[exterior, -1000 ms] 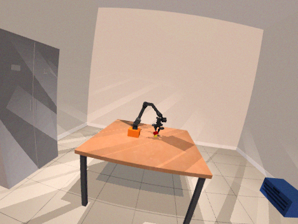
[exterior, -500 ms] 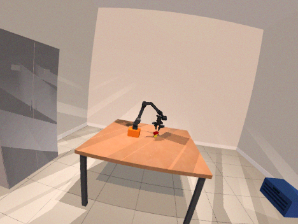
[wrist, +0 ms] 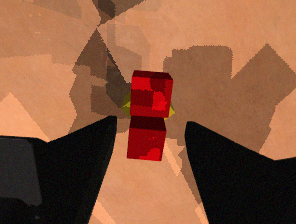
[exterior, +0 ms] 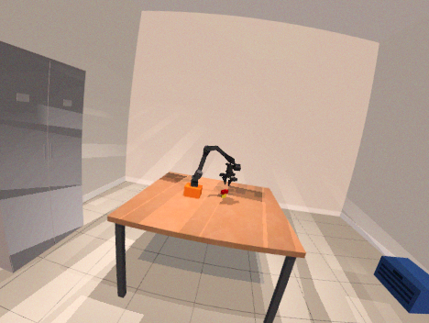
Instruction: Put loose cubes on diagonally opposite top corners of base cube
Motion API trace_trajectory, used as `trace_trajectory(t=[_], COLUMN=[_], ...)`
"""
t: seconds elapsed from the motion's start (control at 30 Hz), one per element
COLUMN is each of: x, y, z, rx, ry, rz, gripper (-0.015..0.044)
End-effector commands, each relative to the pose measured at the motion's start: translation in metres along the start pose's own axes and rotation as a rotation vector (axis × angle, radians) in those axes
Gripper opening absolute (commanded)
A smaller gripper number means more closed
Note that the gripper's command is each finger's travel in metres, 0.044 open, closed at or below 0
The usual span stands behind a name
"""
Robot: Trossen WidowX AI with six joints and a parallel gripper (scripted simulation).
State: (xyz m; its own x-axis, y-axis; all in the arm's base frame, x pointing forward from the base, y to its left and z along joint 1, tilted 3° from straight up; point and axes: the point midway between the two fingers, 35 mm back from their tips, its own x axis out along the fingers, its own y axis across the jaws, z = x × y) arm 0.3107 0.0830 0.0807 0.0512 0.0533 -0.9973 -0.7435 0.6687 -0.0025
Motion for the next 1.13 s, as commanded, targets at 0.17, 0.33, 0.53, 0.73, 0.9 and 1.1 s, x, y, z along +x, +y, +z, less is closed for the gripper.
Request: trace_trajectory(t=[0.17,0.33,0.53,0.73,0.9,1.1], x=[-0.005,-0.006,-0.008,-0.008,-0.008,-0.008], y=[0.002,0.061,0.111,0.111,0.111,0.111], z=[0.002,0.026,0.037,0.037,0.037,0.037], rx=[0.0,0.0,0.001,0.001,0.001,0.001], ry=[-0.002,-0.004,-0.007,-0.007,-0.007,-0.007], rz=[-0.001,0.005,0.011,0.011,0.011,0.011], gripper=[0.0284,0.04,0.04,0.04,0.04,0.04])
